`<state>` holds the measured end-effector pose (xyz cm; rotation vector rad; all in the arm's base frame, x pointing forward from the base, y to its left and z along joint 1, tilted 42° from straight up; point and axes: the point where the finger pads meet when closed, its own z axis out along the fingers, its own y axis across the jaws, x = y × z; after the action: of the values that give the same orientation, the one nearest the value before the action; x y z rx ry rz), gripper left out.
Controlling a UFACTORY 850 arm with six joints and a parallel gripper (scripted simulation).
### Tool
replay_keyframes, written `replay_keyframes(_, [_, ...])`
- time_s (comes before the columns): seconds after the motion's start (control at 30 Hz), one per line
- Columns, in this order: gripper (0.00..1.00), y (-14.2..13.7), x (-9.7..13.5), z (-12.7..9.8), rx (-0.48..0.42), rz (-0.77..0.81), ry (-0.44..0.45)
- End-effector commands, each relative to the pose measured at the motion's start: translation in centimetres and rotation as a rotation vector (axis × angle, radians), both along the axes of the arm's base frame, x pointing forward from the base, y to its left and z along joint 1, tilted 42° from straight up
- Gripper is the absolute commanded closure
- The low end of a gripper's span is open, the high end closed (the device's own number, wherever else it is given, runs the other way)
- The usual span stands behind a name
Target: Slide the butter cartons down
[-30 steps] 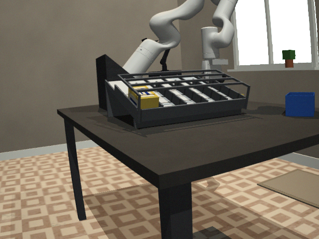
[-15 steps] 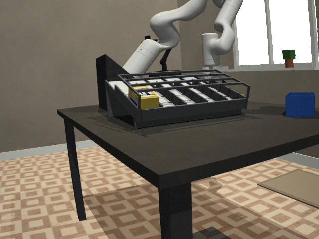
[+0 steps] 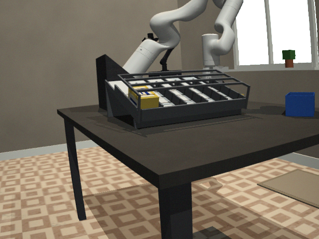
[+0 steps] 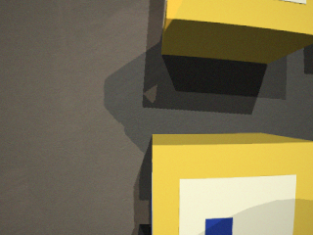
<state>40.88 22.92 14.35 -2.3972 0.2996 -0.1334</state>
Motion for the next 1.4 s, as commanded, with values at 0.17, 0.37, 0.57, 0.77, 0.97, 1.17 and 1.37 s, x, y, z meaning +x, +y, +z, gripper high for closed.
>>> replay_keyframes(0.17, [1.0,0.0,0.0,0.0,0.0,-0.001,-0.001])
replay_keyframes(0.37, [1.0,0.0,0.0,0.0,0.0,-0.001,-0.001])
replay_keyframes(0.57, [1.0,0.0,0.0,0.0,0.0,-0.001,-0.001])
replay_keyframes(0.77, [1.0,0.0,0.0,0.0,0.0,-0.001,-0.001])
replay_keyframes(0.97, [1.0,-4.5,-1.3,5.2,0.0,-0.001,-0.001])
replay_keyframes(1.17, [1.0,-6.5,-1.8,7.5,0.0,-0.001,-0.001])
replay_keyframes(1.37, [1.0,-6.5,-1.8,7.5,0.0,-0.001,-0.001])
